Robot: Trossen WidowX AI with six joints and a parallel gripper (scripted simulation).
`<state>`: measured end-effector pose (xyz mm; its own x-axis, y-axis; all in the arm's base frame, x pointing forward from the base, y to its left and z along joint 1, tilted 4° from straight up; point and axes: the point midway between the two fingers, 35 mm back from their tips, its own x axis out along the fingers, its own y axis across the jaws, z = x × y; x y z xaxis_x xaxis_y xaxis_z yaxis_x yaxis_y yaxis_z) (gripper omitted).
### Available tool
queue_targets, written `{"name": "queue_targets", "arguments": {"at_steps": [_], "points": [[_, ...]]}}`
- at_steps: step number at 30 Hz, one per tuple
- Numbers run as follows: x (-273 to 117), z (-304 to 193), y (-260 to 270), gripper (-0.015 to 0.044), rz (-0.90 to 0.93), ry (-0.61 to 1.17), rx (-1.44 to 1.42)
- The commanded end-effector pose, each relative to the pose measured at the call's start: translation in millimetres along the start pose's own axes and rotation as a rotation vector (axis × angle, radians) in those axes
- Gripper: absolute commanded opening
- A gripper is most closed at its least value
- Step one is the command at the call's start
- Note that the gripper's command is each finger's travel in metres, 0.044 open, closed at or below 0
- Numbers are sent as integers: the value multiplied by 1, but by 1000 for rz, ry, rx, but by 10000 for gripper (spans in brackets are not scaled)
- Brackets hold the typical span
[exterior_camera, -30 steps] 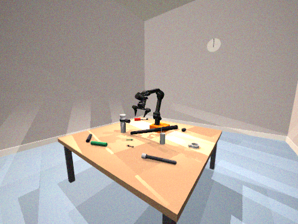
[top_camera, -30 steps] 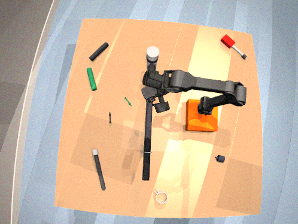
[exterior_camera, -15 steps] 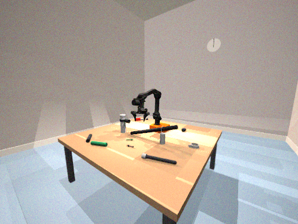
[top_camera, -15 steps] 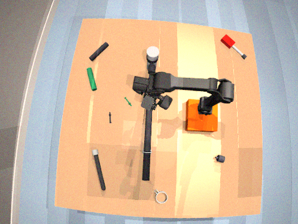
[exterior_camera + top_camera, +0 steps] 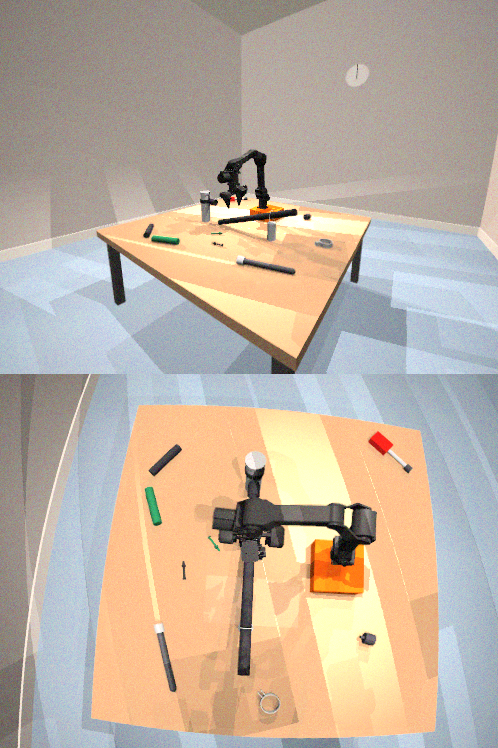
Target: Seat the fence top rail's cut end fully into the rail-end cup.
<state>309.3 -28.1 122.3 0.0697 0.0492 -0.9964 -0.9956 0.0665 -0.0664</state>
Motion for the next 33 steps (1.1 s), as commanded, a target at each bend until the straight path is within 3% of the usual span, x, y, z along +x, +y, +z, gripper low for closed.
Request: {"name": "queue_targets", "arguments": {"at_steps": [1,5,33], "points": [[6,-1,-1,440,4,5,-19],[33,-1,-1,440,4,4,-19],[72,-1,-2,440,4,4,-19]]}}
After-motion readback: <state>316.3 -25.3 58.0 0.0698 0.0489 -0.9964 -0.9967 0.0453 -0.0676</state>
